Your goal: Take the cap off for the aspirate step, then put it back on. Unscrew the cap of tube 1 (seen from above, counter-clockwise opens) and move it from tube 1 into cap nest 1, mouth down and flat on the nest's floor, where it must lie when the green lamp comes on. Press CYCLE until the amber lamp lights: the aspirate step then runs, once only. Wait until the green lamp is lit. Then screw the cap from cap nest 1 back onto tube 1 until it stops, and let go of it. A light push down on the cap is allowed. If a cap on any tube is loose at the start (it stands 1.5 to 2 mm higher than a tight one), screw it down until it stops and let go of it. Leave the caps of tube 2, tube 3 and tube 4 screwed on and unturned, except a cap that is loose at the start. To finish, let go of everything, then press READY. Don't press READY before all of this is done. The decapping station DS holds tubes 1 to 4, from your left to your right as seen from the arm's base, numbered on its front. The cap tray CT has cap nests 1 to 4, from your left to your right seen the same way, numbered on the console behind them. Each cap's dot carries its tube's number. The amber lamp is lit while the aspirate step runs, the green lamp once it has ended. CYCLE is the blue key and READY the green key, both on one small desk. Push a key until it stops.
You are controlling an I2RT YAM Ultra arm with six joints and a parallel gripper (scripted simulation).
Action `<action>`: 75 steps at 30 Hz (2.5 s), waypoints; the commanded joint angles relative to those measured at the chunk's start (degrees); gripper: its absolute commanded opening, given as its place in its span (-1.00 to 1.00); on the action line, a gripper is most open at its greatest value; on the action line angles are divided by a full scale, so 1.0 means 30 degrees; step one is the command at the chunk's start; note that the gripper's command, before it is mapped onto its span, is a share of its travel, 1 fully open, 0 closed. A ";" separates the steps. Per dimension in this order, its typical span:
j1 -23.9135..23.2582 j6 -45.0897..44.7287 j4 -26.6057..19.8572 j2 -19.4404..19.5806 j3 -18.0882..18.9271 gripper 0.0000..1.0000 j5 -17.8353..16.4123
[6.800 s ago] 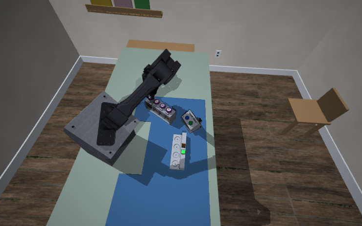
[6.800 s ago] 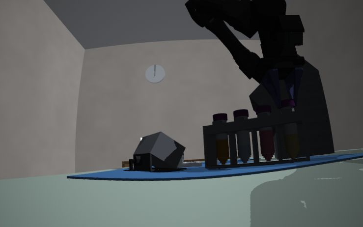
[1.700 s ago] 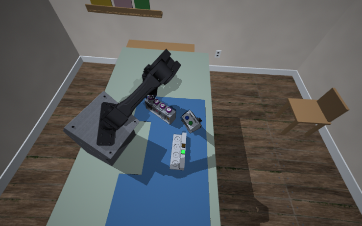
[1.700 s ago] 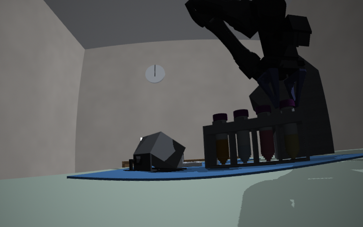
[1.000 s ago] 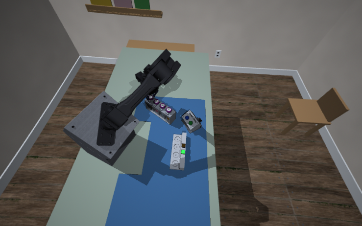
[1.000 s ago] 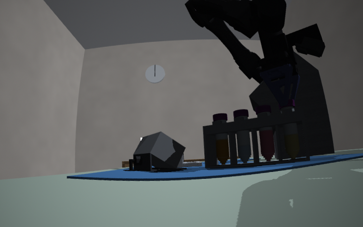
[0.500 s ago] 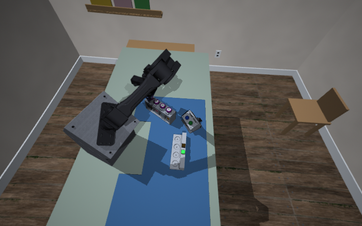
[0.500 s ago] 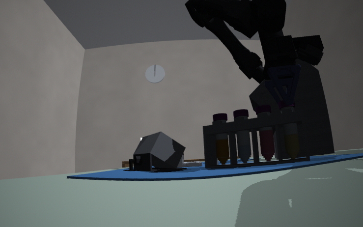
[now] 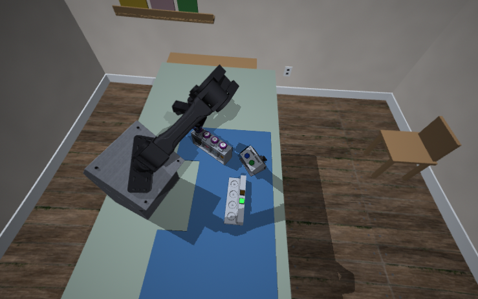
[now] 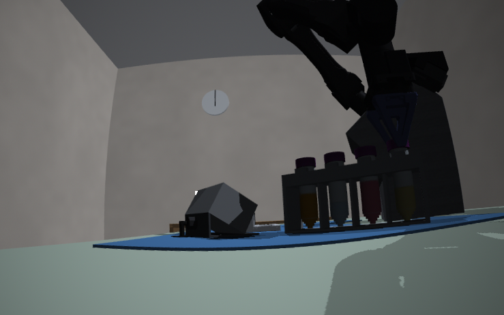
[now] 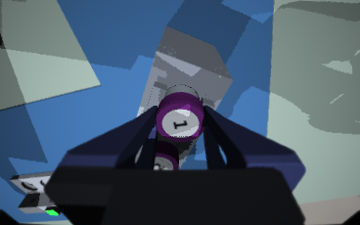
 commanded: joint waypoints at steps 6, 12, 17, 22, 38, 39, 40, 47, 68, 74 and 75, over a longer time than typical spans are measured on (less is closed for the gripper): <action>0.0107 0.0856 0.0010 -0.0216 0.0014 -1.00 -0.0015; 0.0102 0.6579 0.0023 -0.0209 0.0015 -1.00 -0.0015; 0.0096 1.1345 0.0038 -0.0202 0.0013 -1.00 -0.0014; 0.0092 1.4205 0.0045 -0.0199 0.0013 -1.00 -0.0014; 0.0077 2.8508 0.0081 -0.0179 0.0012 -1.00 -0.0011; 0.0077 2.8508 0.0081 -0.0179 0.0012 -1.00 -0.0011; 0.0078 2.9465 0.0080 -0.0177 0.0014 -1.00 -0.0010; 0.0069 3.6138 0.0099 -0.0168 0.0012 -1.00 -0.0009; 0.0048 5.4255 0.0140 -0.0141 0.0009 -1.00 -0.0005; 0.0046 5.8072 0.0145 -0.0135 0.0011 -1.00 -0.0005; 0.0045 5.9026 0.0147 -0.0134 0.0011 -1.00 -0.0005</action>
